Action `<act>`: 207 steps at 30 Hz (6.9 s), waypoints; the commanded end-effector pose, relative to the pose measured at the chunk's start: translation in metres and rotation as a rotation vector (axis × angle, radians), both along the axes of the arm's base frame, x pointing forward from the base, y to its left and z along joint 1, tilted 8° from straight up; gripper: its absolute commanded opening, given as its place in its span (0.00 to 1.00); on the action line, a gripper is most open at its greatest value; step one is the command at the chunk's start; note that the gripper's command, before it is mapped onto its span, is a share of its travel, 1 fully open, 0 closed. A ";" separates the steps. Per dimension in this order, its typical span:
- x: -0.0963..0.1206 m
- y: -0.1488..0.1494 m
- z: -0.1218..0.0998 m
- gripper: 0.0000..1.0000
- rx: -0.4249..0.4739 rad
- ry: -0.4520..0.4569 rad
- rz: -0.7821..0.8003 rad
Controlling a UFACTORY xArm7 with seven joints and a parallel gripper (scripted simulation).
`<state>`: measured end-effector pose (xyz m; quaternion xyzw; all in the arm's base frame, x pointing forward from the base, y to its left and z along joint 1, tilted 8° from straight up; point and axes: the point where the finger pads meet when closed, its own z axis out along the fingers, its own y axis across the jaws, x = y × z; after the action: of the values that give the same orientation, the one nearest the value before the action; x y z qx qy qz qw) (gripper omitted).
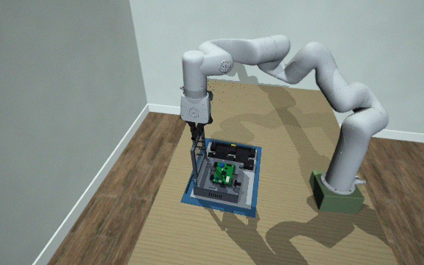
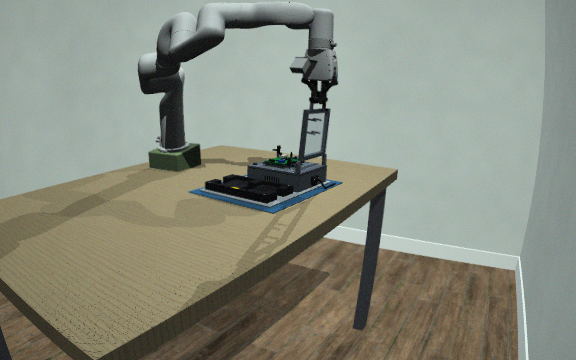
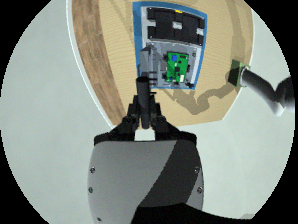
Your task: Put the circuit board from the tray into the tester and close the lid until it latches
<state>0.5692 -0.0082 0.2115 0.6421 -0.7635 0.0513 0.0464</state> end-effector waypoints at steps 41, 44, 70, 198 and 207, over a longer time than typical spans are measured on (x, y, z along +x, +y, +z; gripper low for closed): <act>-0.055 0.009 -0.004 0.00 0.000 -0.004 0.001; -0.060 0.010 -0.005 0.00 0.001 -0.004 0.001; -0.097 0.014 -0.020 0.00 0.000 -0.004 0.001; -0.194 0.008 -0.180 0.00 0.000 -0.004 0.001; -0.195 0.008 -0.182 0.00 0.000 -0.004 0.001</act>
<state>0.3740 -0.0006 0.0300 0.6421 -0.7635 0.0519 0.0455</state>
